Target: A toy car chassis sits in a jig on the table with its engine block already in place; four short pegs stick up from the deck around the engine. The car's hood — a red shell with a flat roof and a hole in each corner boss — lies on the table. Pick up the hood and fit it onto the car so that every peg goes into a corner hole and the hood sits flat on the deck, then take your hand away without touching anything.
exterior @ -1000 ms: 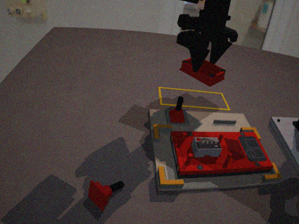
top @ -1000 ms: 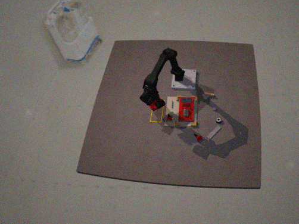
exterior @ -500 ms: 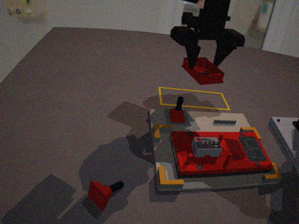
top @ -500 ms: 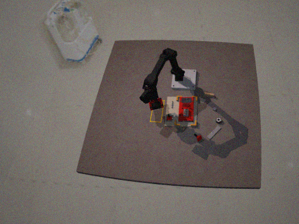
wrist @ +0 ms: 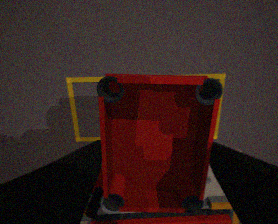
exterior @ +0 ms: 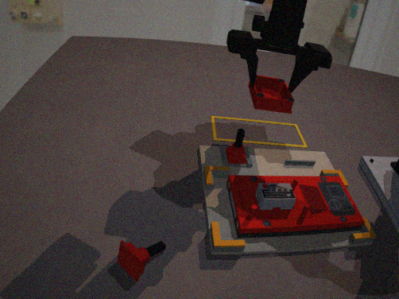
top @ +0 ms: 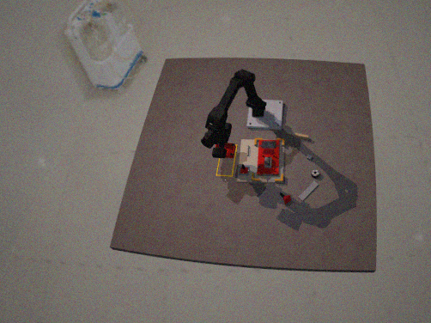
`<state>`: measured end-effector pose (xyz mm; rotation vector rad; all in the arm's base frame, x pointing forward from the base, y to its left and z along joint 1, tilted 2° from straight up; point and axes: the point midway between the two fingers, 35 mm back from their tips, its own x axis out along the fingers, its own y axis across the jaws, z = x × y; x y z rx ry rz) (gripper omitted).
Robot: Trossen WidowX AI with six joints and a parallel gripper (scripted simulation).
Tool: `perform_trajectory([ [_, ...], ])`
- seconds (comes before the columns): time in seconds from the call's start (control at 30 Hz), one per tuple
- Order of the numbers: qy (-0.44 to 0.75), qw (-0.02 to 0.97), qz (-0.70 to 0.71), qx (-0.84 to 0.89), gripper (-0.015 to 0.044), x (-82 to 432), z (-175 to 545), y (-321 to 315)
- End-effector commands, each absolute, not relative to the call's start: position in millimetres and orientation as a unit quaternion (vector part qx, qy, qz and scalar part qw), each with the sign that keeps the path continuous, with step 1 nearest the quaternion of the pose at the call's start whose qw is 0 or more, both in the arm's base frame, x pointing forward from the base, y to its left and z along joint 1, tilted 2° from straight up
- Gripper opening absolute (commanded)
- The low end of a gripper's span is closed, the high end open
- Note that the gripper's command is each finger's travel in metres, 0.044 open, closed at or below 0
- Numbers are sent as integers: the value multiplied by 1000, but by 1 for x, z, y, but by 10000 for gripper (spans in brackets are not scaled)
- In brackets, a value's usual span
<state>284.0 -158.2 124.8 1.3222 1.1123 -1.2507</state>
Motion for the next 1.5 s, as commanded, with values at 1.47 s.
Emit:
perform_trajectory([
  [1.47, 77, 76, -682, 723, 0, 286, 126, -159],
])
